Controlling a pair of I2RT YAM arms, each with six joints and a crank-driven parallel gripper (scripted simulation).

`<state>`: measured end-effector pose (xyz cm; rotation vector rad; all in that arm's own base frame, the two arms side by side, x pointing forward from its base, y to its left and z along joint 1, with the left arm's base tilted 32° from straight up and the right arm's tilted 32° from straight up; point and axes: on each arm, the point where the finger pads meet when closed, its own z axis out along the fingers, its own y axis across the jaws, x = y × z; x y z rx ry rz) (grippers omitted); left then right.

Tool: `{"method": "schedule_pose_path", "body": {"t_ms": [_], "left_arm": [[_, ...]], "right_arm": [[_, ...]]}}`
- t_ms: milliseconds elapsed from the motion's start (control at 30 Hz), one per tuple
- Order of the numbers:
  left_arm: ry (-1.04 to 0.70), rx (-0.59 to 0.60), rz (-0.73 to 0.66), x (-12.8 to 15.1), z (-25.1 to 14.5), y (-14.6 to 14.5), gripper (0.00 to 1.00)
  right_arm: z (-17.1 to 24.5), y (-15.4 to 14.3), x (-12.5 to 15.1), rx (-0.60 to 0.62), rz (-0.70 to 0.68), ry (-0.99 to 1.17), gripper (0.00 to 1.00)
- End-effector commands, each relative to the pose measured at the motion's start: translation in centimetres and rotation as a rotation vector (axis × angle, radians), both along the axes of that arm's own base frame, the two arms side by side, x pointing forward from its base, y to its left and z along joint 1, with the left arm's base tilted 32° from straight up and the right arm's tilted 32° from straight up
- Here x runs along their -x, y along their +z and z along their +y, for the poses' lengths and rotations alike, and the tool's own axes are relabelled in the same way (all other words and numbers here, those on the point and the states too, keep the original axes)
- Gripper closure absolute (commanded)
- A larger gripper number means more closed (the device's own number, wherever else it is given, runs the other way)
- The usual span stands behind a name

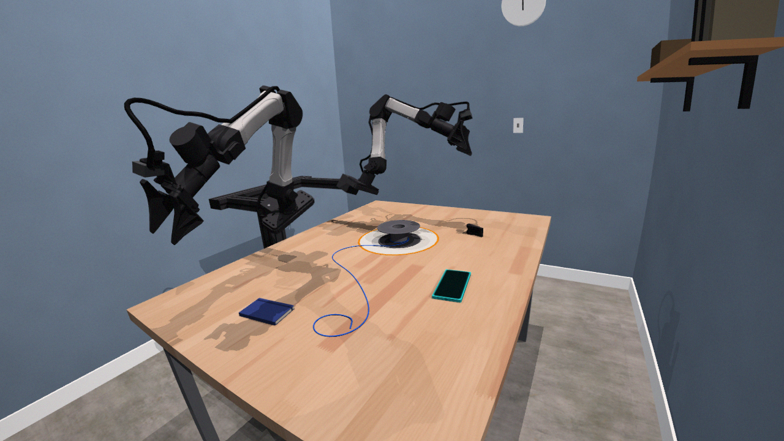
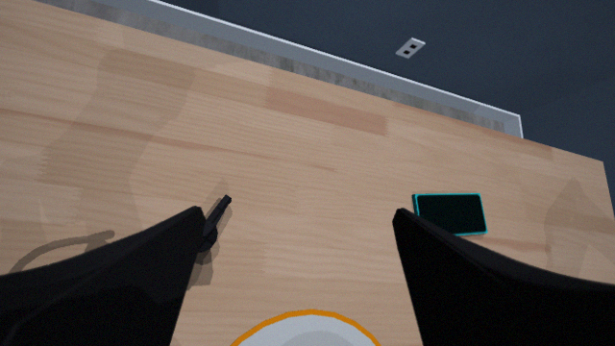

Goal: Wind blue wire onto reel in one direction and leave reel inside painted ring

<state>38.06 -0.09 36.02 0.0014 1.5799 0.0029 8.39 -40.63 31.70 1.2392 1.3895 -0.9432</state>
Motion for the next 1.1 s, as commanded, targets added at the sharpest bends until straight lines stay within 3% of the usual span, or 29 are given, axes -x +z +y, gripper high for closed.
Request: {"method": "schedule_pose_path", "body": {"t_ms": [0, 233, 500, 567, 833, 1067], "left_arm": [[-0.001, 0.003, -0.009, -0.2, 0.1, 0.0, 0.0], [-0.001, 0.003, -0.009, -0.2, 0.1, 0.0, 0.0], [-0.001, 0.003, -0.009, -0.2, 0.1, 0.0, 0.0], [-0.001, 0.003, -0.009, -0.2, 0.1, 0.0, 0.0], [-0.001, 0.003, -0.009, -0.2, 0.1, 0.0, 0.0], [-0.001, 0.003, -0.009, -0.2, 0.1, 0.0, 0.0]], "right_arm": [[-0.2, 0.1, -1.1, -0.052, -0.029, 0.001, 0.16], [1.1, -4.3, -12.2, -0.281, -0.033, 0.179, 0.3], [7.6, -10.1, -24.6, -0.54, 0.056, 0.361, 0.48], [7.6, -10.1, -24.6, -0.54, 0.056, 0.361, 0.48], [16.0, -14.8, -32.1, -0.708, 0.192, 0.473, 0.62], [20.5, -17.0, -34.7, -0.77, 0.271, 0.515, 0.69]]}}
